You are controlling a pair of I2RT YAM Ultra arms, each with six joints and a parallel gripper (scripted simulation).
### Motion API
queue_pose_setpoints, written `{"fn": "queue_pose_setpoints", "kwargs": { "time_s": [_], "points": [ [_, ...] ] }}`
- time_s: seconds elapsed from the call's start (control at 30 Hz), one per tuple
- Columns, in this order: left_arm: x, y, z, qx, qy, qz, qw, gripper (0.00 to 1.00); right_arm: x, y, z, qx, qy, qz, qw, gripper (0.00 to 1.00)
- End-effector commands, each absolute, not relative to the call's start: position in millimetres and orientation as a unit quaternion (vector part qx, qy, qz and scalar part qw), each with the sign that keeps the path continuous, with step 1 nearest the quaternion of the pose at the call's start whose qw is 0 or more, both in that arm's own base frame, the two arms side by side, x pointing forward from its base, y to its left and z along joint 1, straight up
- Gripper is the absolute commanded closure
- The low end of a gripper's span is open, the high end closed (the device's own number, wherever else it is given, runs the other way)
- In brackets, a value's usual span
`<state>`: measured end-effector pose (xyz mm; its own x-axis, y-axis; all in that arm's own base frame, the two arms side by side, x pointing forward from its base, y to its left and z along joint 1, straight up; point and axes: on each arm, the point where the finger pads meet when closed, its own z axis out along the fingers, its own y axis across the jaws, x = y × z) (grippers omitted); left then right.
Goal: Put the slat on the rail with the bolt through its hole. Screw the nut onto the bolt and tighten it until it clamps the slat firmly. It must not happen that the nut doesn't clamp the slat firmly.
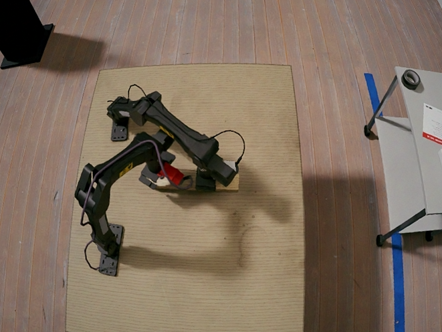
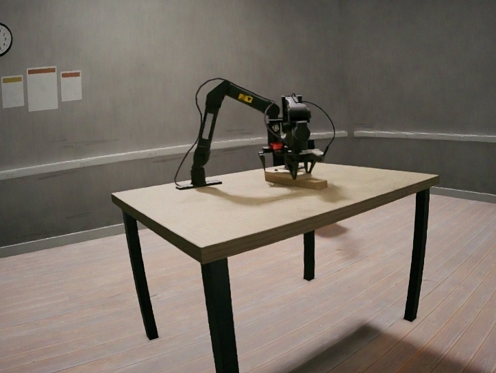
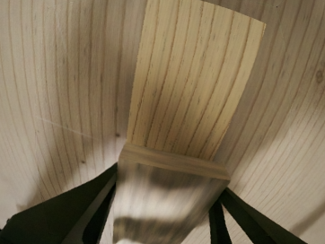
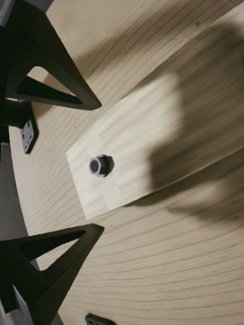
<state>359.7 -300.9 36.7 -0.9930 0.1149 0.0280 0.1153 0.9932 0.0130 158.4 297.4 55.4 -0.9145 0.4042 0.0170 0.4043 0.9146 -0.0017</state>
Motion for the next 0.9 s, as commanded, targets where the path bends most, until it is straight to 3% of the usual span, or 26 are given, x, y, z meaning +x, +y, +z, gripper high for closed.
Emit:
{"fn": "queue_pose_setpoints", "kwargs": {
  "time_s": [0.0,0.2,0.27,0.3,0.87],
  "points": [
    [361,-302,42,-0.055,-0.998,-0.003,0.008,0.28,159,299,106,-0.207,-0.978,-0.005,-0.001,0.0],
    [361,-302,42,-0.055,-0.998,-0.003,0.008,0.28,159,299,109,-0.207,-0.978,-0.005,-0.002,0.0],
    [361,-302,42,-0.055,-0.998,-0.003,0.008,0.05,159,298,73,-0.207,-0.978,-0.005,0.003,0.0],
    [361,-302,42,-0.055,-0.998,-0.003,0.008,0.0,159,298,66,-0.207,-0.978,-0.006,0.005,0.0],
    [361,-302,49,-0.054,-0.999,-0.002,0.005,0.0,159,299,58,-0.207,-0.978,-0.006,0.007,0.0]
  ]
}}
